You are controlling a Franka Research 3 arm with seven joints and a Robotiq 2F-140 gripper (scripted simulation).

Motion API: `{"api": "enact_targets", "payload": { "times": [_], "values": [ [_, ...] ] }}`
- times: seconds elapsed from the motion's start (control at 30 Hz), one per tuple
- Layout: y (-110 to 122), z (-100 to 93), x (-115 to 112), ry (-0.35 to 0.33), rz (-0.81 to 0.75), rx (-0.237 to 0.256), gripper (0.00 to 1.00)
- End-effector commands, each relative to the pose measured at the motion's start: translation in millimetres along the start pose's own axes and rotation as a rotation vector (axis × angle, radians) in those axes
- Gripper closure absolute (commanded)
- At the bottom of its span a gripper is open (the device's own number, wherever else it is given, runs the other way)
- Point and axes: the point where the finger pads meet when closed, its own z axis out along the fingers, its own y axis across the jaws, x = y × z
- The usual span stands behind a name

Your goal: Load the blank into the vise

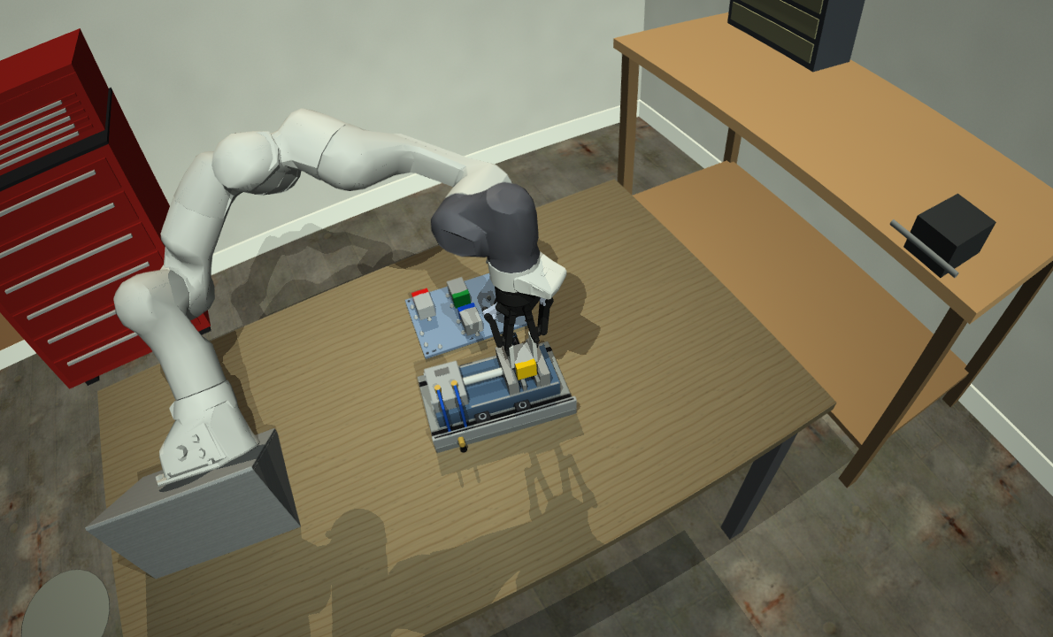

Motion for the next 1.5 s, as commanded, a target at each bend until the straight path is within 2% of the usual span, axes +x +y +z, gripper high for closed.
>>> {"api": "enact_targets", "payload": {
  "times": [0.0,1.47],
  "values": [
    [-0.2,-3.5,1.6,0.001,0.002,0.004,1.0],
    [-3.3,-0.7,-6.0,0.001,0.001,0.003,1.0]
  ]
}}
